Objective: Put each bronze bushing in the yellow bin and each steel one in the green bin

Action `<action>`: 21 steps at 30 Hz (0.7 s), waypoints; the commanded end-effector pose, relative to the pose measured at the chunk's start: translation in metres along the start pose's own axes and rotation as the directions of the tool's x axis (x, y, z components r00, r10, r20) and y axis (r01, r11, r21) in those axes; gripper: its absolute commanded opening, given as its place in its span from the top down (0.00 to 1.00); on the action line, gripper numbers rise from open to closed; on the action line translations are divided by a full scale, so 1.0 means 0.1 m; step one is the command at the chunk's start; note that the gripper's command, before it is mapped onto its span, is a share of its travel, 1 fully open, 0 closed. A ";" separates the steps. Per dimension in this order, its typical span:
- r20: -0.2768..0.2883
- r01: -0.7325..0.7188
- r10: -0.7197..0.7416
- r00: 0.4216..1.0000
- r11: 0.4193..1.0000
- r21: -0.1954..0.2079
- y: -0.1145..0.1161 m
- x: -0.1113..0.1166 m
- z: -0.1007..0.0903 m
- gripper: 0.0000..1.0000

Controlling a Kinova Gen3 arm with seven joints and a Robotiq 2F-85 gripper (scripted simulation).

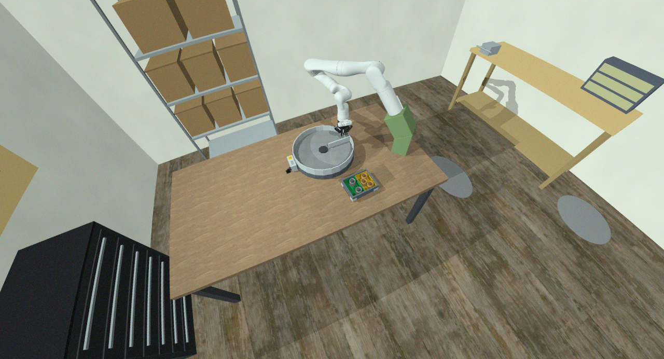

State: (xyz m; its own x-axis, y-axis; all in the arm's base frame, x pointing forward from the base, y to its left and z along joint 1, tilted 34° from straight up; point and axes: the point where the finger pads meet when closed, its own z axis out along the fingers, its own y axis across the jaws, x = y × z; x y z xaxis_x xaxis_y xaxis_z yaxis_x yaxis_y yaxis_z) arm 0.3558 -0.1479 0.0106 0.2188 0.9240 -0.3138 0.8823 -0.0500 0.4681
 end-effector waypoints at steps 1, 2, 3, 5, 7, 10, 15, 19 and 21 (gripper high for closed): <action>0.000 0.001 -0.001 1.000 1.000 -0.001 0.00 0.00 -0.01 1.00; 0.000 0.001 -0.001 1.000 1.000 -0.001 0.00 0.00 -0.01 1.00; 0.000 0.001 -0.001 1.000 1.000 -0.001 0.00 0.00 -0.02 1.00; 0.000 0.001 -0.001 1.000 1.000 -0.001 0.00 0.00 -0.03 1.00; 0.000 0.001 -0.001 1.000 1.000 -0.001 0.00 0.00 -0.03 1.00; 0.000 0.001 -0.001 1.000 1.000 -0.001 0.00 0.00 -0.04 1.00; 0.000 0.001 -0.001 1.000 1.000 -0.001 0.00 0.00 -0.06 1.00; 0.000 0.001 -0.001 1.000 1.000 -0.001 0.00 0.00 -0.07 1.00; 0.000 0.001 -0.001 1.000 1.000 -0.001 0.00 0.00 -0.07 1.00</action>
State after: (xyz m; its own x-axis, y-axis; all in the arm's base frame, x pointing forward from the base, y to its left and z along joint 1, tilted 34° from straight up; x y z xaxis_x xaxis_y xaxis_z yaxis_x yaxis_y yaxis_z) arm 0.3533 -0.1456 0.0157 0.2186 0.9240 -0.3138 0.8823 -0.0497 0.4681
